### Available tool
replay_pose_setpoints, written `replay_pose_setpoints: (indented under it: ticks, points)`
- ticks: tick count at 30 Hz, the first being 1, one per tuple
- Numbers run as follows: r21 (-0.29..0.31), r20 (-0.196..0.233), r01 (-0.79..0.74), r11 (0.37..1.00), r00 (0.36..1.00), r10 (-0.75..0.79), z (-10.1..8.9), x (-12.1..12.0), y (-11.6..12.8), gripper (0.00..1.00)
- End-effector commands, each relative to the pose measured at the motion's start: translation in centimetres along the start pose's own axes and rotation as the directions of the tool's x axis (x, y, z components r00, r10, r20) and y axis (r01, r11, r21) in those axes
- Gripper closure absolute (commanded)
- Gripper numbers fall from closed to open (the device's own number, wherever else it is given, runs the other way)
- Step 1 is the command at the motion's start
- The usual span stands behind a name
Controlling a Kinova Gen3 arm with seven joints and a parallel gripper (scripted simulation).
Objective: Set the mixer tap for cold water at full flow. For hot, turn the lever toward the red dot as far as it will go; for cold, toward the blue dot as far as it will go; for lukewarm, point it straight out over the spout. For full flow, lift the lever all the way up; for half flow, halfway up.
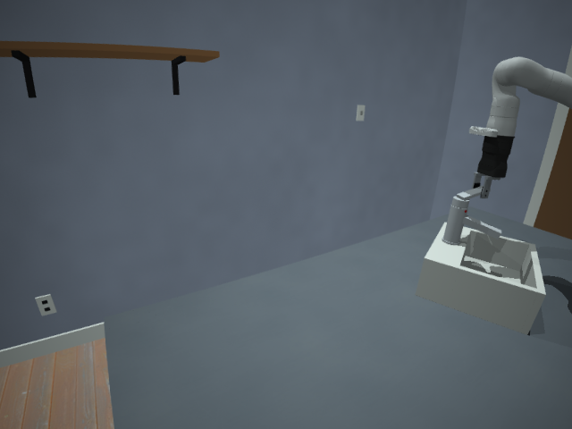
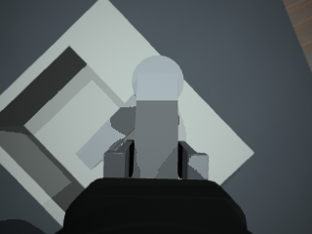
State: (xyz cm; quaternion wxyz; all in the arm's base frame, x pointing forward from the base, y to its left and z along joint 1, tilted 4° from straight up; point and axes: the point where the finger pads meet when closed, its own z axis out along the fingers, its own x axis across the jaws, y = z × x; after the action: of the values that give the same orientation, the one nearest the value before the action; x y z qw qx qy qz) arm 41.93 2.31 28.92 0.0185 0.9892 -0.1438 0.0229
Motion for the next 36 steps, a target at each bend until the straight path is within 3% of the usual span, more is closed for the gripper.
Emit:
replay_pose_setpoints:
  ticks: [1,2,3,36]
  points:
    - [0.011,-0.011,0.003,1.0,1.0,-0.003,-0.75,0.01,-0.49,1.0]
    - [0.011,-0.011,0.003,1.0,1.0,-0.003,-0.75,0.01,-0.49,1.0]
    - [0.011,-0.011,0.003,1.0,1.0,-0.003,-0.75,0.01,-0.49,0.0]
    - [0.011,-0.011,0.003,1.0,1.0,-0.003,-0.75,0.01,-0.49,0.0]
